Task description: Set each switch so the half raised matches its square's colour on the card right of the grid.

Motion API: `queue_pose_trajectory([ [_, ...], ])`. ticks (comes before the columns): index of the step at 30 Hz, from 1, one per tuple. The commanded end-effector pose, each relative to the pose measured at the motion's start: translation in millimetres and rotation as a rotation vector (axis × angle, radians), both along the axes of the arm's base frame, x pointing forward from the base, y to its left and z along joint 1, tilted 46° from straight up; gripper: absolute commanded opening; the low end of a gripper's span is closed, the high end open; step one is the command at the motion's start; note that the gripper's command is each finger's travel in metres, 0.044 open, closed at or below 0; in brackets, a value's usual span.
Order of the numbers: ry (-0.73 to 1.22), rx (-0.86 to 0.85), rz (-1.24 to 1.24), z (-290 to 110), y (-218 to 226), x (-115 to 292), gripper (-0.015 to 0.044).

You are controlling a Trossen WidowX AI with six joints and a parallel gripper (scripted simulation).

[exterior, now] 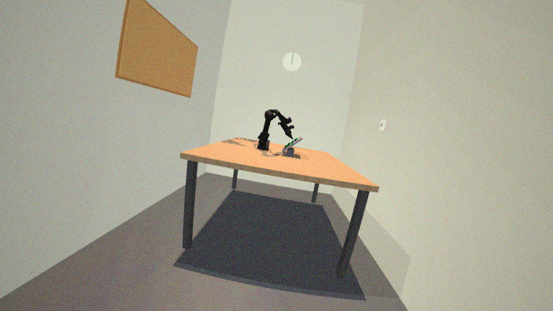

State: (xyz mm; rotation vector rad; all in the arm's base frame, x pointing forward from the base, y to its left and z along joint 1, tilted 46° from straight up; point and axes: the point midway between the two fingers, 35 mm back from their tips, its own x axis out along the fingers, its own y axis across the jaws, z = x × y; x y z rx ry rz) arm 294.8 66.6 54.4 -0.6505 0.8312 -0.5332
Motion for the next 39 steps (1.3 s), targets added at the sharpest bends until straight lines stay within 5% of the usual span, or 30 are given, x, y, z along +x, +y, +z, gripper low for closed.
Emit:
queue_pose_trajectory([
  [1,0.005,-0.001,0.0,-3.8,-4.4,3.1,0.0],
  [39,0.005,-0.002,0.0,-6.7,-8.5,6.8,0.0],
])
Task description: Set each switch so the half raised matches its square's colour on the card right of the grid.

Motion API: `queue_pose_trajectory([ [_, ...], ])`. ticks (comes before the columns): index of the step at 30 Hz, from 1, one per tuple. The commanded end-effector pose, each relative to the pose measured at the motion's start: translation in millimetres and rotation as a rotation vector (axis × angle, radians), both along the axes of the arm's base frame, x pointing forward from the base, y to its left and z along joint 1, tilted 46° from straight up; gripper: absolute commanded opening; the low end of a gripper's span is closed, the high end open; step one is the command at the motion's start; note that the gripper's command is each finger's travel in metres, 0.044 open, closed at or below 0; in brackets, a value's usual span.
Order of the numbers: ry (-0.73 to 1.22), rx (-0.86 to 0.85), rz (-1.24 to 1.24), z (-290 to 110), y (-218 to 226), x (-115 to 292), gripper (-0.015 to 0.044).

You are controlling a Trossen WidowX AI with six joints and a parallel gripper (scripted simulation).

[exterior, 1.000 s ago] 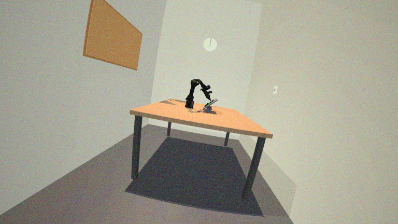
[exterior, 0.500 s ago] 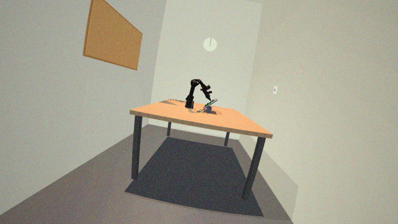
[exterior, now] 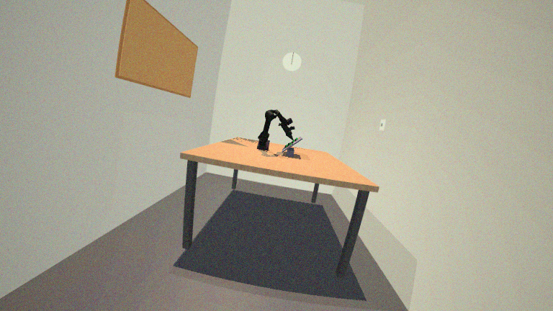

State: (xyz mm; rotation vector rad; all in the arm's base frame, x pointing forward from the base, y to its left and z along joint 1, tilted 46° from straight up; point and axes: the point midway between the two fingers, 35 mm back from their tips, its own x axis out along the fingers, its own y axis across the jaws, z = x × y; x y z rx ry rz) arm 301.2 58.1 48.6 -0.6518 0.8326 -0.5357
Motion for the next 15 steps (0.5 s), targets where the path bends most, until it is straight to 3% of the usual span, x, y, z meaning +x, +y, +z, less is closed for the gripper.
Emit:
queue_pose_trajectory([
  [1,0.004,0.001,0.002,-1.0,-0.1,0.4,0.0],
  [15,0.003,0.0,0.002,-1.9,-1.3,1.5,0.0],
])
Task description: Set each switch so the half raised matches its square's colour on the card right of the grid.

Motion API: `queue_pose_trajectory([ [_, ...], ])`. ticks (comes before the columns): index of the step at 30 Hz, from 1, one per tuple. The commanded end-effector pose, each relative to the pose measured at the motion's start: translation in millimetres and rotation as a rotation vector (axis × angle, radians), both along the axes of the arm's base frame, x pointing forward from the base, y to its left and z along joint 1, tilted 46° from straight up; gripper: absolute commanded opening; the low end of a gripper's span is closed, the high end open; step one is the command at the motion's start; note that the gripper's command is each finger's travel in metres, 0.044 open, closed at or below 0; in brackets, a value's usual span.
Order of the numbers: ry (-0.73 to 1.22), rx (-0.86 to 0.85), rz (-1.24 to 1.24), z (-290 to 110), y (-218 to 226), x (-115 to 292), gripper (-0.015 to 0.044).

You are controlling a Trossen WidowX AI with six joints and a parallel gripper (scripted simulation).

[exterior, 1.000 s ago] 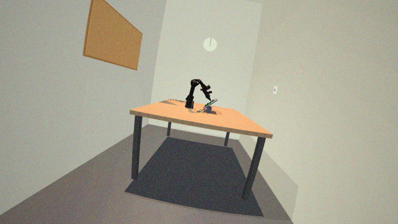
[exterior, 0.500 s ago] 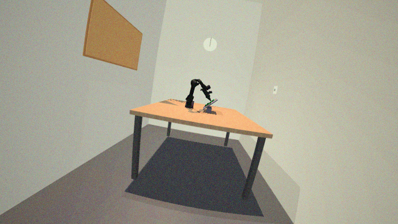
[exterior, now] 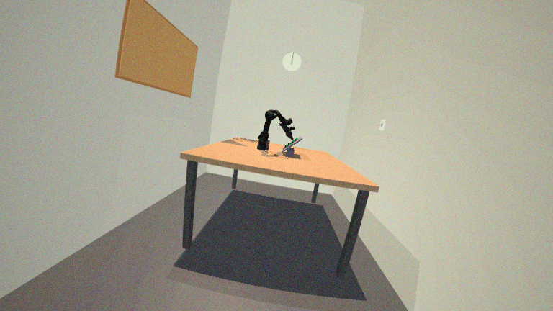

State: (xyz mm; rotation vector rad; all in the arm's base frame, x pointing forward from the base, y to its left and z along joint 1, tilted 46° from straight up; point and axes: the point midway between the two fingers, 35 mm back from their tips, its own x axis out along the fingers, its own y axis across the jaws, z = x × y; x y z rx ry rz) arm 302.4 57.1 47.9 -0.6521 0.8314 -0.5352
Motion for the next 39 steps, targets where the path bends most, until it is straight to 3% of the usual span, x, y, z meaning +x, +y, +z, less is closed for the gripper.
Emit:
queue_pose_trajectory([
  [1,0.004,0.001,0.001,-1.2,-0.4,0.4,0.0],
  [14,0.004,0.001,0.001,-2.0,-1.6,1.4,0.0],
  [21,-0.009,-0.001,0.019,27.0,39.7,-36.4,0.0],
  [27,-0.01,-0.002,0.02,28.3,40.9,-37.8,0.0],
  [39,-0.004,-0.007,0.02,74.0,-37.0,-89.2,0.0],
])
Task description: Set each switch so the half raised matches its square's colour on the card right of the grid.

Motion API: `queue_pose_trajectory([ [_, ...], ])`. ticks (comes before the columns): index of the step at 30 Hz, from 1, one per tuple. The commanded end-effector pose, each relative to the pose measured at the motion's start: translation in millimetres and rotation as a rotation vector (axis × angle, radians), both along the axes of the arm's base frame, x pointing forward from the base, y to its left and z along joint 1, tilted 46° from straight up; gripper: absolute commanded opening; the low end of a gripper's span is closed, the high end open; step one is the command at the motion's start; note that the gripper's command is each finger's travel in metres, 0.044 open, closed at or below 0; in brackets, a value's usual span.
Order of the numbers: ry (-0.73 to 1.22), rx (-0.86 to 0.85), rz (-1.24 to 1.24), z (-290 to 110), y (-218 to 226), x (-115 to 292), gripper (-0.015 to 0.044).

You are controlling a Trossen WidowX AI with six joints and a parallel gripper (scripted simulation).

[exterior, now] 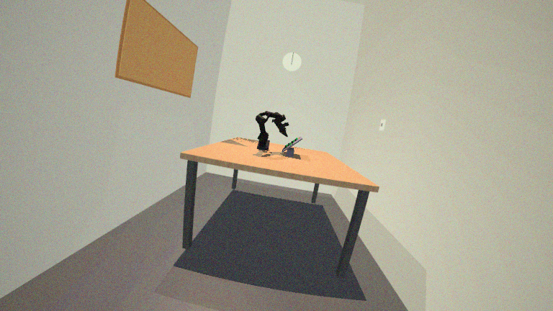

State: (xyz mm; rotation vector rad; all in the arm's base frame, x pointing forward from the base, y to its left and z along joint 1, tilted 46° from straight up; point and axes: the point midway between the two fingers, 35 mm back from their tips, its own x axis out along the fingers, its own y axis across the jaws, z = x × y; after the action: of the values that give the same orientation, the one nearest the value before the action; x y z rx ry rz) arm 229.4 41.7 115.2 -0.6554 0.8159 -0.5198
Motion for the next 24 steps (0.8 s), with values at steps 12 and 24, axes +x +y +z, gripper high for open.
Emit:
queue_pose_trajectory([
  [12,-0.004,-0.007,0.014,-4.5,-54.5,-15.7,0.0],
  [24,-0.017,-0.018,0.02,-11.1,-68.7,-5.0,0.0],
])
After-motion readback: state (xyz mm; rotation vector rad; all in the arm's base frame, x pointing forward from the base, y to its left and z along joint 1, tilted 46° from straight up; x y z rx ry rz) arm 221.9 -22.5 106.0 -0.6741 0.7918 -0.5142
